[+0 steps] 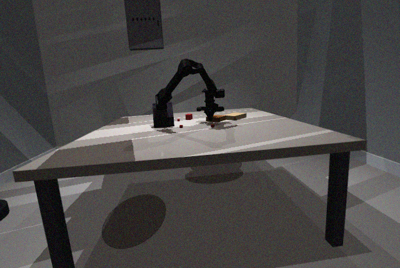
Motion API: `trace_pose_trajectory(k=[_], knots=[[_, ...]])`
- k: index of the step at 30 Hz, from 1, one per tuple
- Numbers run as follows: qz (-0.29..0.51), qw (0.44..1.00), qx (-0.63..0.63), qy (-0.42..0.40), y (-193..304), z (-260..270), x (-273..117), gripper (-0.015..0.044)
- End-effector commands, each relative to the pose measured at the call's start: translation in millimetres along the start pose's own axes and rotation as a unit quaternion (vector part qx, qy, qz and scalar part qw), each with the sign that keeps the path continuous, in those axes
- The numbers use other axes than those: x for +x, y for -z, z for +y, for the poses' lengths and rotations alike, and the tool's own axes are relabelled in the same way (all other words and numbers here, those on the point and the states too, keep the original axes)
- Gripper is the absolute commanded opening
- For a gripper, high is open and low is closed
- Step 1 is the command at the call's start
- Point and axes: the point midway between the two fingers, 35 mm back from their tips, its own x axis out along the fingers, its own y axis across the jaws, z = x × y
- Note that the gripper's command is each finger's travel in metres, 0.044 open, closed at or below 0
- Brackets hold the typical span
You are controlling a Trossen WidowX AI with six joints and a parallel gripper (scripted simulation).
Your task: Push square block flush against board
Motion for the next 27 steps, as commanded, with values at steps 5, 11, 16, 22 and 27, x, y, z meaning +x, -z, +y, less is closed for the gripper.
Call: trace_pose_trajectory(k=[5, 11, 16, 22, 27], knots=[[-0.001, 1.000, 0.000, -0.001, 14, -2, 0, 0.0000], [0.000, 1.000, 0.000, 0.000, 23, -2, 0, 0.0000], [0.000, 1.000, 0.000, 0.000, 31, -3, 0, 0.0000], [-0.001, 1.000, 0.000, -0.001, 28, -2, -42, 0.0000], [-0.001, 1.000, 0.000, -0.001, 29, -1, -55, 0.0000]])
